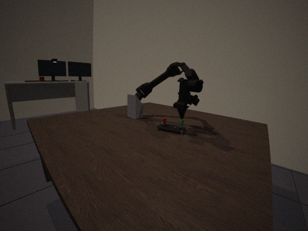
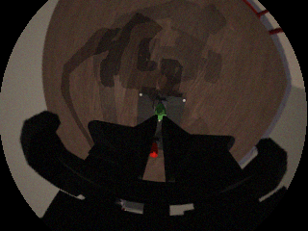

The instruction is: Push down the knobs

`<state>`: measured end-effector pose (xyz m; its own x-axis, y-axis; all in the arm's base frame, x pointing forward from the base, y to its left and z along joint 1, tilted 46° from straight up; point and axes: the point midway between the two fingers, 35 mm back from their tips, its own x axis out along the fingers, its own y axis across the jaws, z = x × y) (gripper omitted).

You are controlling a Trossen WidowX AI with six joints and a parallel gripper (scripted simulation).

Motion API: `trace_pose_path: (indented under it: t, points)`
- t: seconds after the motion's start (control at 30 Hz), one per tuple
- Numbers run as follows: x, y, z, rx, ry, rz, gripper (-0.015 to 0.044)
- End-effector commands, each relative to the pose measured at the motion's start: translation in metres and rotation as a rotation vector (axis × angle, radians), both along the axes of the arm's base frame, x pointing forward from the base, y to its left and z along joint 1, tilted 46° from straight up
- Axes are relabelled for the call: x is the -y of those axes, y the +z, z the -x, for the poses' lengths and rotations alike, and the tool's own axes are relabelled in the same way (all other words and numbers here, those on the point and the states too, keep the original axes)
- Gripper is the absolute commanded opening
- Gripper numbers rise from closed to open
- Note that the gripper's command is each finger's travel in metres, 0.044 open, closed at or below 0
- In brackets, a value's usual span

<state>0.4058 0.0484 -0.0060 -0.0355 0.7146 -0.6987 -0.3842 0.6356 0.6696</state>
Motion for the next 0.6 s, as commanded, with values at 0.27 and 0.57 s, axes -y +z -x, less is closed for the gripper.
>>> trace_pose_path:
  t: [0.27,0.57]
  points:
    - [0.012,0.000,0.024,-0.003,0.000,0.006,0.0315]
    - [0.042,0.003,0.125,-0.005,-0.001,0.012,0.0440]
